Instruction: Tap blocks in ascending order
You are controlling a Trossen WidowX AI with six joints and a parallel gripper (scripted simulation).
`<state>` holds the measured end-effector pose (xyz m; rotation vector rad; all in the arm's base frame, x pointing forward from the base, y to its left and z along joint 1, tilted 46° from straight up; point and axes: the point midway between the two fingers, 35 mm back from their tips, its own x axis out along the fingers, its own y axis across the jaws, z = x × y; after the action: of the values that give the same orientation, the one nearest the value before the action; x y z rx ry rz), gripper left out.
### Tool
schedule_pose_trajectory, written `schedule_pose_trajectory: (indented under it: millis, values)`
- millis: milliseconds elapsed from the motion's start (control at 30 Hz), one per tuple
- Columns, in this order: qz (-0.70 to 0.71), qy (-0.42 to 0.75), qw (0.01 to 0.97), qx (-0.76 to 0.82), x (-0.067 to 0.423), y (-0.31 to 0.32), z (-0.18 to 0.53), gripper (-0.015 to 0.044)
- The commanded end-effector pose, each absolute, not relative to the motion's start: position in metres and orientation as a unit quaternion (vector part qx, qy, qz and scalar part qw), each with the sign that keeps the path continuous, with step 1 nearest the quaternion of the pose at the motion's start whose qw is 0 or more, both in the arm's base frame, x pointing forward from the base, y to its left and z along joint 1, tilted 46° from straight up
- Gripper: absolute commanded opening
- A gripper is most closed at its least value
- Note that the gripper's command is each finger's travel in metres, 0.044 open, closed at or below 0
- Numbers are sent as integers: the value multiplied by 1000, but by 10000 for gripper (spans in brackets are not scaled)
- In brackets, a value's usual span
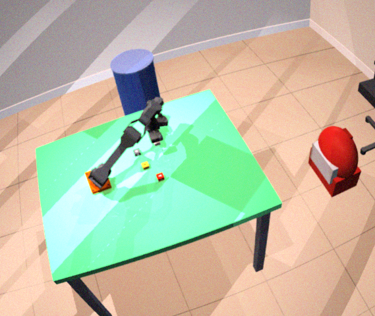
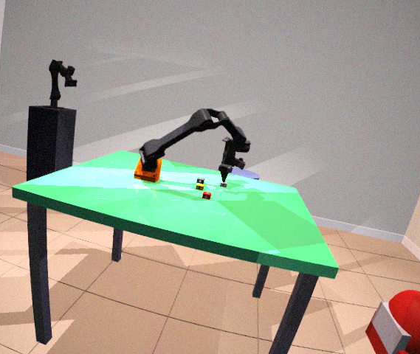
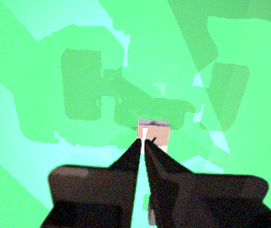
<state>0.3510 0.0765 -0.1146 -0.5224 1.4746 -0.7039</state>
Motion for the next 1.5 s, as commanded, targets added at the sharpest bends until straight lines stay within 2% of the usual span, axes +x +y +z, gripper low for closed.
schedule_pose_trajectory:
  millis: [0,267,500,700,933,1200,1300,1467]
  values:
    - [-310,650,654,-231,351,79,-112,20]
    - [-310,652,651,-235,351,97,-94,20]
    - [-309,653,651,-234,354,152,-40,20]
    - [-308,653,651,-234,353,152,-36,20]
    - [-306,654,651,-234,344,92,40,20]
    - [-309,654,649,-237,298,14,113,20]
    - [-311,653,648,-239,278,-7,128,20]
    - [-311,653,647,-239,276,-9,129,20]
